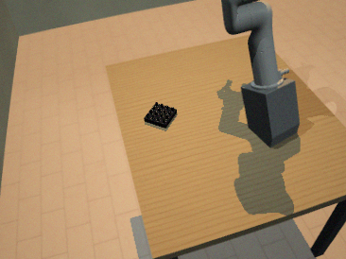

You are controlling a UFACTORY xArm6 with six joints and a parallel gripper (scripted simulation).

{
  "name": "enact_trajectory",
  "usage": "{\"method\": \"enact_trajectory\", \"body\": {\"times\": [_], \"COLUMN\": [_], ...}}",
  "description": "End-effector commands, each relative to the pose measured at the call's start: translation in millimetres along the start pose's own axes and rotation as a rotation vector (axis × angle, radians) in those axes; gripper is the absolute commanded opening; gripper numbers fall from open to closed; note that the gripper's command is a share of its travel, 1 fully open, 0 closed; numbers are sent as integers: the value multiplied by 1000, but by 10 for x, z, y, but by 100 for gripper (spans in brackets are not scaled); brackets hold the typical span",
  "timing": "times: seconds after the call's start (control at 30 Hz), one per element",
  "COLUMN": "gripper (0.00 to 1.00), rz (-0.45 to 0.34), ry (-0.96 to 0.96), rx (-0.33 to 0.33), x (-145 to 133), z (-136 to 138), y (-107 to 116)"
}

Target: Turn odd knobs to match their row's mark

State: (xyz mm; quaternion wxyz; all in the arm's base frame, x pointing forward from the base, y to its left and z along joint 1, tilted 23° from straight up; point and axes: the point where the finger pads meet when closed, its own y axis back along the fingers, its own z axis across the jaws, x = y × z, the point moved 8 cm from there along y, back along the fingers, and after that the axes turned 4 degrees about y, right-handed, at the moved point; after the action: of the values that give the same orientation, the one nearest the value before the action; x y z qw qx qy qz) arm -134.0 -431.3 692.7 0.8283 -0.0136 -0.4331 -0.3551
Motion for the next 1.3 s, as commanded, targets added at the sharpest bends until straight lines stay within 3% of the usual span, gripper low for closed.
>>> {"method": "enact_trajectory", "body": {"times": [0.0,0.6,0.9,1.03,1.1,1.13,1.27], "gripper": [100,100,100,100,100,100,100], "rz": [4,8,12,12,12,12,10], "ry": [-2,-4,0,4,4,8,14], "rx": [-2,-1,129,181,181,217,257], "x": [11,24,71,73,73,68,54], "z": [16,6,-859,-1227,-1227,-1485,-1776], "y": [15,23,-169,-204,-204,-215,-212]}}
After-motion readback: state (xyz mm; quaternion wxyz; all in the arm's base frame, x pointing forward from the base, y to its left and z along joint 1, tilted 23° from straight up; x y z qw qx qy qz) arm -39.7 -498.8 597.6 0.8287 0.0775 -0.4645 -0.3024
